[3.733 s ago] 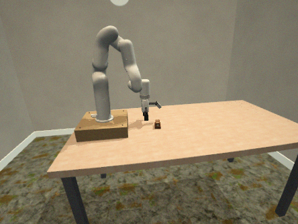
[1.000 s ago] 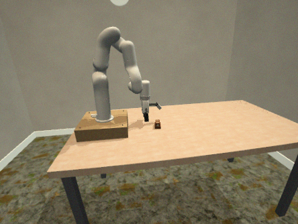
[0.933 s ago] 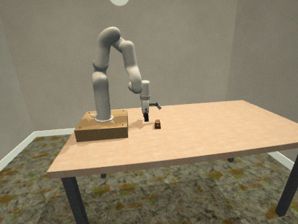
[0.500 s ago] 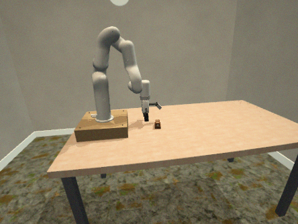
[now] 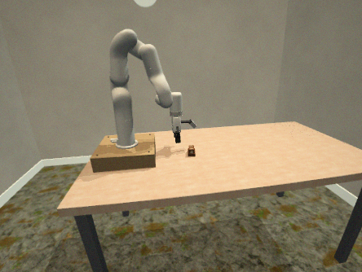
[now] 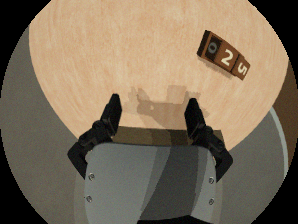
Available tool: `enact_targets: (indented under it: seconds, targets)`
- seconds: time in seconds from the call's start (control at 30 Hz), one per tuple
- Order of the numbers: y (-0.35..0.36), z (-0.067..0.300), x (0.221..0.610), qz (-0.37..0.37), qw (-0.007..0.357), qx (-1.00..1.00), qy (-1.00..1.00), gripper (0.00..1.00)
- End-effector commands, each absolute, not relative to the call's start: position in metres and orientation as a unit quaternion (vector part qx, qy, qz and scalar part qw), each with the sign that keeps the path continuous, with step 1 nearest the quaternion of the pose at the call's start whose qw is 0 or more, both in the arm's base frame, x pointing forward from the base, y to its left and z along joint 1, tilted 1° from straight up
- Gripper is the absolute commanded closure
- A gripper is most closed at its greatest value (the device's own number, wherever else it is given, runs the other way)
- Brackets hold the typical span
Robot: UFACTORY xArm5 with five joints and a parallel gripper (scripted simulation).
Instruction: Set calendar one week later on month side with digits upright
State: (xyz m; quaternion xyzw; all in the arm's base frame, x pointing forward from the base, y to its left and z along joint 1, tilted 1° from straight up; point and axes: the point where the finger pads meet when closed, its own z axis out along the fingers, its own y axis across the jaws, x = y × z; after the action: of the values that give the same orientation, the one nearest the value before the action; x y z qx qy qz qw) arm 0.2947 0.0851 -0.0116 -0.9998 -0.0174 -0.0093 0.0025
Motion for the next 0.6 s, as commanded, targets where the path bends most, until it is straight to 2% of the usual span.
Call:
enact_targets:
  seconds: [0.0, 0.57]
  targets:
    - [0.085, -0.008, 0.295, -0.010, 0.003, -1.000, -0.021, 0.00]
    - [0.061, -0.006, 0.318, -0.010, 0.001, -0.993, -0.121, 0.00]
